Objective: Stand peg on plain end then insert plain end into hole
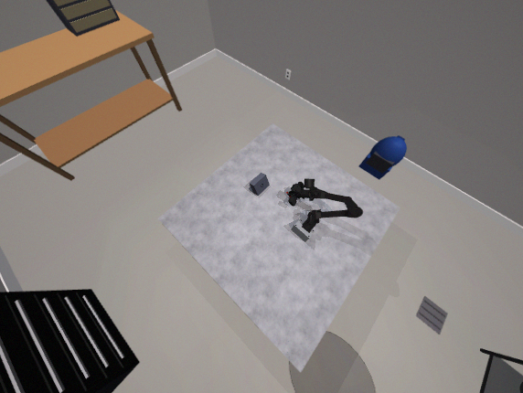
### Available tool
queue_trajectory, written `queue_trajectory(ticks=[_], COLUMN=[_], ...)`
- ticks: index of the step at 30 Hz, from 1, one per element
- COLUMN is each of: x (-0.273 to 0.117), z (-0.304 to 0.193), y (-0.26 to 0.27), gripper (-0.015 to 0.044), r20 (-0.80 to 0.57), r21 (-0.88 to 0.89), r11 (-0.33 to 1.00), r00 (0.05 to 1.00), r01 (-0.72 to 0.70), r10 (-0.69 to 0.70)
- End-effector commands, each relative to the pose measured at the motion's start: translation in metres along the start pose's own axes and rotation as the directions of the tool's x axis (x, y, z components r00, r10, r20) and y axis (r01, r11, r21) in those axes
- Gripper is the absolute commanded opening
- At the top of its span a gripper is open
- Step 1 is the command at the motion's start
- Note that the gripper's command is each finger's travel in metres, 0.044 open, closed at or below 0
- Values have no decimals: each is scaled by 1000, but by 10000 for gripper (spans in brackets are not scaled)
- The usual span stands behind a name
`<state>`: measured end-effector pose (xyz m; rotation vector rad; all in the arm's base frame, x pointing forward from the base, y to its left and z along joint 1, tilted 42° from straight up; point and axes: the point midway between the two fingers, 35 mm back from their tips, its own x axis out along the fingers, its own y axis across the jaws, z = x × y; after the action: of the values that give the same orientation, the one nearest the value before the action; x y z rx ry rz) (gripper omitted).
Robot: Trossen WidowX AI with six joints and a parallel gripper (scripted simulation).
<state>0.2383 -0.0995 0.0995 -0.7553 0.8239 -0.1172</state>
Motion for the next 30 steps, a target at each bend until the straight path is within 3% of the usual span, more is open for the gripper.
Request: queue_trajectory(ticks=[1, 30], x=[-2, -18], z=[-1, -13], y=[1, 1], gripper=[49, 49], r20=[31, 278], r21=[-8, -12], r11=[1000, 1000], r00=[1000, 961], r01=[-3, -3], r10=[3, 6])
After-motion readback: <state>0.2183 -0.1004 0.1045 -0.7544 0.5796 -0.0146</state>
